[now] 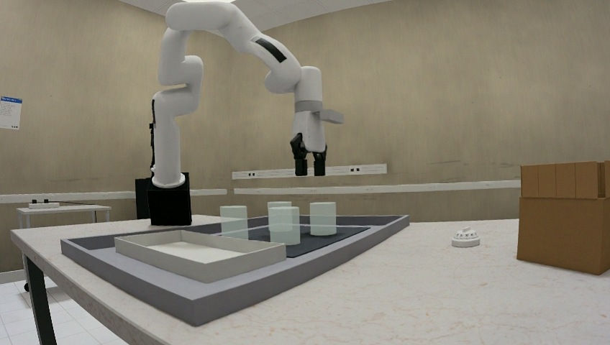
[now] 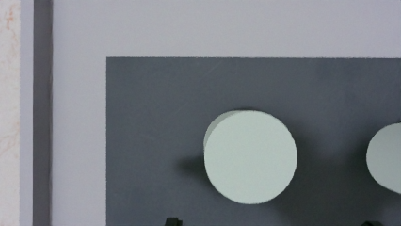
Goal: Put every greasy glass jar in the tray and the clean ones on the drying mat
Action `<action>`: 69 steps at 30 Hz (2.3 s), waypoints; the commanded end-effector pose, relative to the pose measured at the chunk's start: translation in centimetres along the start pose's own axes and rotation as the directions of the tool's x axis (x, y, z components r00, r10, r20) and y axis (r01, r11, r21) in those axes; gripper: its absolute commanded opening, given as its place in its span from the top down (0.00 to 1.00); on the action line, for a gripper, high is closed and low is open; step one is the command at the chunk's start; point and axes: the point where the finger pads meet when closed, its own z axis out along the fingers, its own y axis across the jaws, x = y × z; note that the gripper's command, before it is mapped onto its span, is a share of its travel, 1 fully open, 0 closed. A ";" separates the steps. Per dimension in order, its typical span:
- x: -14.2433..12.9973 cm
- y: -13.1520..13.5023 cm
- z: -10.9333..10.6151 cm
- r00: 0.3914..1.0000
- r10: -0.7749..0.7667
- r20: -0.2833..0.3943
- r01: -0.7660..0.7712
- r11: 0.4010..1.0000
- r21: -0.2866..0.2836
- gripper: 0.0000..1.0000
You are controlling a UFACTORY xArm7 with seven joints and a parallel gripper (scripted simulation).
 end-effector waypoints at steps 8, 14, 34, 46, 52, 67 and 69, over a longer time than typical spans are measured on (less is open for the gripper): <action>3.2 0.1 2.4 1.000 -0.005 0.002 0.005 1.000 0.001 0.00; 3.2 0.1 5.4 1.000 -0.005 0.002 0.005 1.000 0.001 0.00; 3.2 0.1 7.0 1.000 -0.005 0.002 0.005 1.000 0.001 0.00; 3.2 0.1 9.4 1.000 -0.005 0.002 0.005 1.000 0.001 0.00; 3.2 0.1 10.2 1.000 -0.005 0.002 0.005 1.000 0.001 0.00; 3.2 0.1 10.4 1.000 -0.005 0.002 0.005 1.000 0.001 0.07; 3.2 0.1 10.4 1.000 -0.005 0.002 0.005 1.000 0.001 0.07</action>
